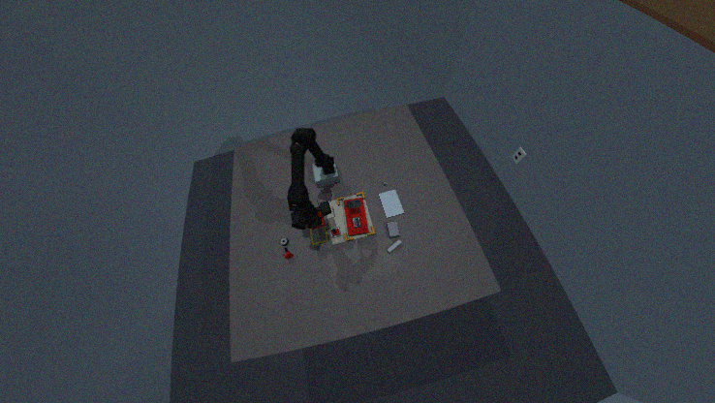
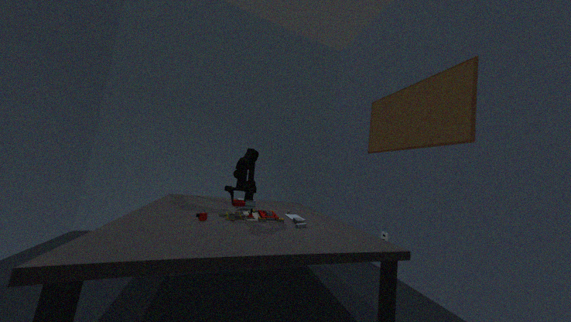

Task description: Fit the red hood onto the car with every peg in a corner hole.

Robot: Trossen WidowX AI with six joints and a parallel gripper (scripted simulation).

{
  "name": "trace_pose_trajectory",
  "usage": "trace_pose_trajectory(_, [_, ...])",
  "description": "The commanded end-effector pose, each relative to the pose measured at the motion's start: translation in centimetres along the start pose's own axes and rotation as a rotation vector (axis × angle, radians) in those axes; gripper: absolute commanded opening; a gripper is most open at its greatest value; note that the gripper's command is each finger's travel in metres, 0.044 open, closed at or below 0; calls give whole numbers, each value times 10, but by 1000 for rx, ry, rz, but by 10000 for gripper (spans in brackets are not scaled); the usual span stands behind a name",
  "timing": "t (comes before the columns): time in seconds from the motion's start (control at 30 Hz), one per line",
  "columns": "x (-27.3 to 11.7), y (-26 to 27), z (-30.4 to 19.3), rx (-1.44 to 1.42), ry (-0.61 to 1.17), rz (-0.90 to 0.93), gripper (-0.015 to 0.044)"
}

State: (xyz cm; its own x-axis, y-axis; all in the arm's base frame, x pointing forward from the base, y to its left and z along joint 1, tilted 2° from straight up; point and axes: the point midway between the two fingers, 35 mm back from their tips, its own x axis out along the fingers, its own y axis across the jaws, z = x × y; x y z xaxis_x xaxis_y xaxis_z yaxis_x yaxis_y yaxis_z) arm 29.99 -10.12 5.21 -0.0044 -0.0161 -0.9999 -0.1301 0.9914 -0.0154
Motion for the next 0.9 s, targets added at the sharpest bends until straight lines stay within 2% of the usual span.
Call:
trace_pose_trajectory(0.0, [-13,-1,2,3,-10,-5,0])
trace_pose_trajectory(0.37, [-32,-1,2,3,-10,-5,0])
trace_pose_trajectory(0.87, [-30,29,21,24,-7,-2,0])
